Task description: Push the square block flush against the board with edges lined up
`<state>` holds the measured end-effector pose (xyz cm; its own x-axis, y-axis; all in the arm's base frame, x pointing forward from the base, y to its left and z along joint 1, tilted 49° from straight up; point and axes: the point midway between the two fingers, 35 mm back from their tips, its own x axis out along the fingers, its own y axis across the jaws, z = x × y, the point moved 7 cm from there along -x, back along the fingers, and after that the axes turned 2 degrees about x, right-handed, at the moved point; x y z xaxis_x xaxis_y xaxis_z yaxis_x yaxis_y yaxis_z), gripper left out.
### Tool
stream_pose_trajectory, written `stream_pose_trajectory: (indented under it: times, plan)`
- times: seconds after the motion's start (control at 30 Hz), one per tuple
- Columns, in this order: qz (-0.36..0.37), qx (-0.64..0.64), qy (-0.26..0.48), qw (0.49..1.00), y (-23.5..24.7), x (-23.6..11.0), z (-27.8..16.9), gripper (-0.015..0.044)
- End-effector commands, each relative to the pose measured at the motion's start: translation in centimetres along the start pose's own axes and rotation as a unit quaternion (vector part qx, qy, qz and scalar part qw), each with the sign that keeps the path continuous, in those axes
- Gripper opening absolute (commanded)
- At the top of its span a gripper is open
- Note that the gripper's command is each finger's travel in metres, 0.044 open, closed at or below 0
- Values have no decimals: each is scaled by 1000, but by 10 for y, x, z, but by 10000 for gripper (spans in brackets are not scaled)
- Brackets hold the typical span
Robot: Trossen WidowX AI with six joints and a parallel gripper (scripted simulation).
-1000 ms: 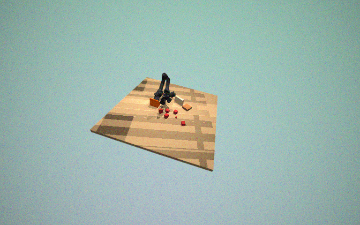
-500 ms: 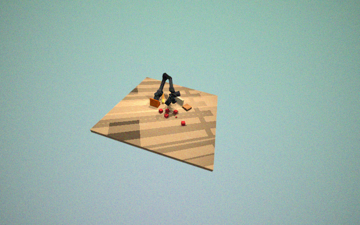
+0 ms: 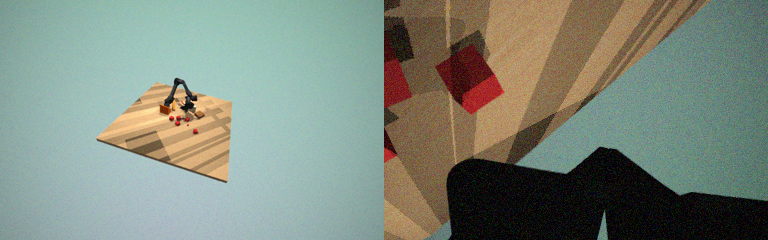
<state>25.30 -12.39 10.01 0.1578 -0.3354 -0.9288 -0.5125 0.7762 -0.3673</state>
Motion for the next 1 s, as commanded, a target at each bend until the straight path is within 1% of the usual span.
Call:
stream_pose_trajectory:
  times: [0.0, 0.23, 0.47, 0.7, 0.97]
  plan:
    - [52, -30, -42, 997, -2, -12, 14, 0]
    - [134, -69, -115, 982, -5, -40, 34, 0]
    - [215, -99, -191, 953, -7, -75, 52, 0]
    - [289, -117, -268, 912, -8, -117, 66, 0]
    - [365, -125, -355, 852, -8, -169, 77, 0]
